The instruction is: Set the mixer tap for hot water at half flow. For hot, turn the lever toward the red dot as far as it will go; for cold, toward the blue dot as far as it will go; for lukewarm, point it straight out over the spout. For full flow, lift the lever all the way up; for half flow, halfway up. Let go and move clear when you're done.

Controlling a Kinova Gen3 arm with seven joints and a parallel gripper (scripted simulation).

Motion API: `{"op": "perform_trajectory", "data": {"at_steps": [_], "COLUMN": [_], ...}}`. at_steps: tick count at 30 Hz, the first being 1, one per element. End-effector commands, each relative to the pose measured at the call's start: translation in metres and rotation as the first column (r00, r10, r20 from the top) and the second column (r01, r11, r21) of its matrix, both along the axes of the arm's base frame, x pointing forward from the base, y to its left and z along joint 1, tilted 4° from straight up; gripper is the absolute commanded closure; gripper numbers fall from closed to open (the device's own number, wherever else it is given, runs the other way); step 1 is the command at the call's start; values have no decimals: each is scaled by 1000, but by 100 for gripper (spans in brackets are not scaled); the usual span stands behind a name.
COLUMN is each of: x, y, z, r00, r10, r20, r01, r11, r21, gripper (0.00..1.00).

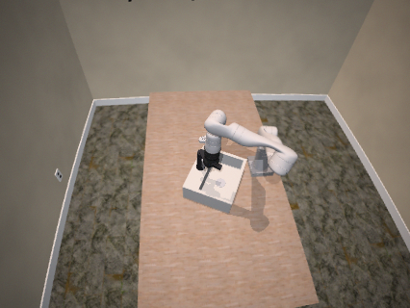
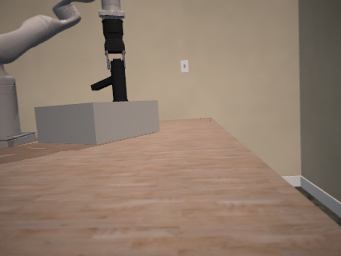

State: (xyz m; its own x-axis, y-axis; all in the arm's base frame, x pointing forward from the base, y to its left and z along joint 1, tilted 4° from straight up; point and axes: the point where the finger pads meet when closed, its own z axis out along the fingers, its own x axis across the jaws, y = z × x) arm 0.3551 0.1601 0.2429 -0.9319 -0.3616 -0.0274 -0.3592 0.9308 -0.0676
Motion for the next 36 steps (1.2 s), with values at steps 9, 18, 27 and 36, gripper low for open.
{"op": "perform_trajectory", "data": {"at_steps": [9,18,27,36], "x": [0,0,0,0], "y": [0,0,0,0], "z": [1,1,1,1], "r00": [1000,1000,1000,1000], "r10": [0,0,0,0], "r20": [1,1,1,1], "r01": [0,0,0,0], "r11": [1000,1000,1000,1000], "r21": [1,1,1,1], "gripper": [100,100,100,100]}}
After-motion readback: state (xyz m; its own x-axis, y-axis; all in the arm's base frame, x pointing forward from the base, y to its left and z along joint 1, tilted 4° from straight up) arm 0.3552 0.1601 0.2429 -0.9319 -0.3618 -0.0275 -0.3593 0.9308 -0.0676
